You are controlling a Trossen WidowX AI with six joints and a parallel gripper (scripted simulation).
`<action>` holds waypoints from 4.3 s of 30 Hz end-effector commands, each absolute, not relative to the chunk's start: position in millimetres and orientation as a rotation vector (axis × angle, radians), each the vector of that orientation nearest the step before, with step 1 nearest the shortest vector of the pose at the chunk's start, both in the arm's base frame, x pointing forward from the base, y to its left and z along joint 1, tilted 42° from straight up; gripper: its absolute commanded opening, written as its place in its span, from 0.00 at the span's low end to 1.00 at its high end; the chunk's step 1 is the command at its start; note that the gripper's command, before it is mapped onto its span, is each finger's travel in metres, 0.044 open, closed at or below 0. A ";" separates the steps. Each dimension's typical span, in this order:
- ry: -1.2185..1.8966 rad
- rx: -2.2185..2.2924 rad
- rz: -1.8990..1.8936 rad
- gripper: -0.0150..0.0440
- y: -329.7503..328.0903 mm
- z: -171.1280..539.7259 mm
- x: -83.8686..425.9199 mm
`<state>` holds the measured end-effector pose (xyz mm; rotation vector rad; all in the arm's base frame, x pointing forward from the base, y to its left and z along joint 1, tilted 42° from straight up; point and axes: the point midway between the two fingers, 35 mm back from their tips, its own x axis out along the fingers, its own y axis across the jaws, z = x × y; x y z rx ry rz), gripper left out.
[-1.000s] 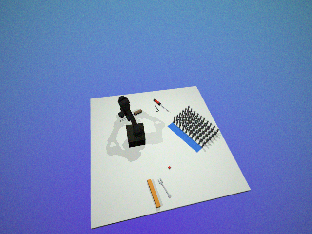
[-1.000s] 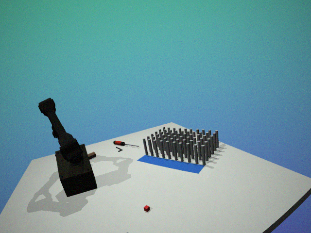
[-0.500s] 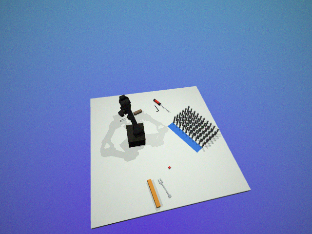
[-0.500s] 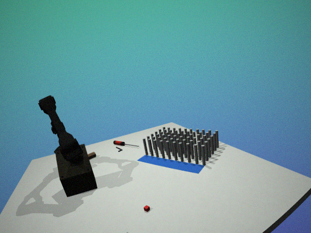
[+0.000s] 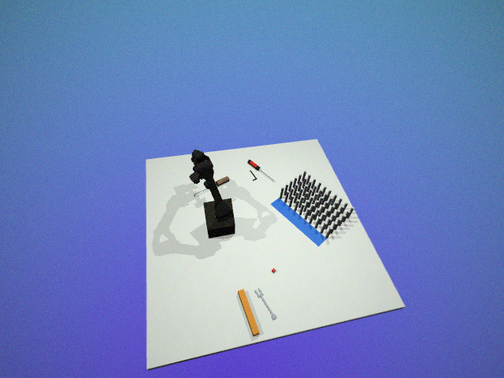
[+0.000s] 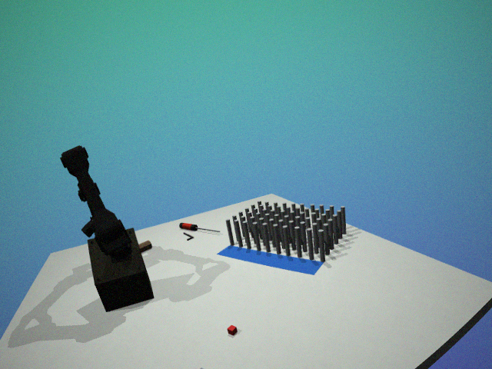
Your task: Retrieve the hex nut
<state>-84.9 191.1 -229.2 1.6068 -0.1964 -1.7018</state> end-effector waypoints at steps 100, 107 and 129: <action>-0.126 1.388 -2.157 0.42 200.1 -298.8 55.7; -0.124 1.388 -2.160 0.25 250.1 -252.1 55.3; -0.230 1.560 -2.191 0.25 309.5 -150.4 81.1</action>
